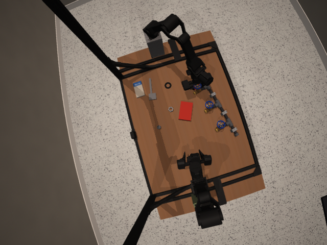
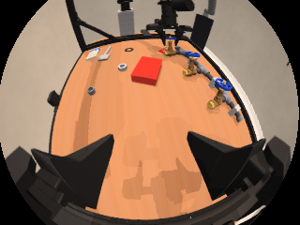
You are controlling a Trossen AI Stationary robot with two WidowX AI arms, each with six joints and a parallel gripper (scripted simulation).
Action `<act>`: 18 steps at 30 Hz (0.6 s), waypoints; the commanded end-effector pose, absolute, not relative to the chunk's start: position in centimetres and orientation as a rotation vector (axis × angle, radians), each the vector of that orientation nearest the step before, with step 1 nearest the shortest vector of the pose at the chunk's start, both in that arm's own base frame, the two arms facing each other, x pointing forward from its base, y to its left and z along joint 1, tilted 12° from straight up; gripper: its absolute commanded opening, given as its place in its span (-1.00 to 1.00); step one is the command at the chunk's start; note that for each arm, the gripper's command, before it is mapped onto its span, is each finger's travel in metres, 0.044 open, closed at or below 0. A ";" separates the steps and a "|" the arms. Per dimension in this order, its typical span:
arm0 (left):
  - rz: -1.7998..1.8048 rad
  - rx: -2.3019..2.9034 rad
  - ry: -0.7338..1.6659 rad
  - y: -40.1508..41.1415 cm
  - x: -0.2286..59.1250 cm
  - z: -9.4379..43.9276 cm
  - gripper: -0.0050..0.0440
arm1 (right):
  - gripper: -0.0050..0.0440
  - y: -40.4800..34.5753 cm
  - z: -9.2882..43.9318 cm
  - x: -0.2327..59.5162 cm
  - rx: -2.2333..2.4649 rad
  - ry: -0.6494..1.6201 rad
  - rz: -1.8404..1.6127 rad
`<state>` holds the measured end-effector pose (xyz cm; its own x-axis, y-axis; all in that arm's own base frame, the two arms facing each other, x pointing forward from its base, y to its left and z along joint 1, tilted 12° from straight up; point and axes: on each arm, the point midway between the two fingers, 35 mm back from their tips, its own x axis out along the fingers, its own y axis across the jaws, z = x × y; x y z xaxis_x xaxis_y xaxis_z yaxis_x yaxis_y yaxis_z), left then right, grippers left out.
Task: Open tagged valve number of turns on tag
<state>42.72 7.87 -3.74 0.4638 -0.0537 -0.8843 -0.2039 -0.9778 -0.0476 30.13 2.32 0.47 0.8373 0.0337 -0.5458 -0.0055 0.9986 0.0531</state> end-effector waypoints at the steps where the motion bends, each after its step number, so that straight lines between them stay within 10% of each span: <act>1: 1.647 -2.721 0.061 7.9 42.7 -3.7 -0.80 | 0.84 2.3 0.5 30.1 0.050 0.578 0.021; 9: 1.728 -2.840 -0.083 7.9 42.7 -3.7 -0.80 | 0.84 2.3 0.5 30.1 0.050 0.578 0.021; 18: 1.714 -2.820 -0.056 7.9 42.7 -3.7 0.09 | 0.84 2.3 0.5 30.1 0.050 0.578 0.021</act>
<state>42.71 7.87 -3.74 0.4637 -0.0534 -0.8844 0.1148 -0.9861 0.1198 30.13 2.32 0.47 0.8373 0.0337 -0.5458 -0.0055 0.9986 0.0531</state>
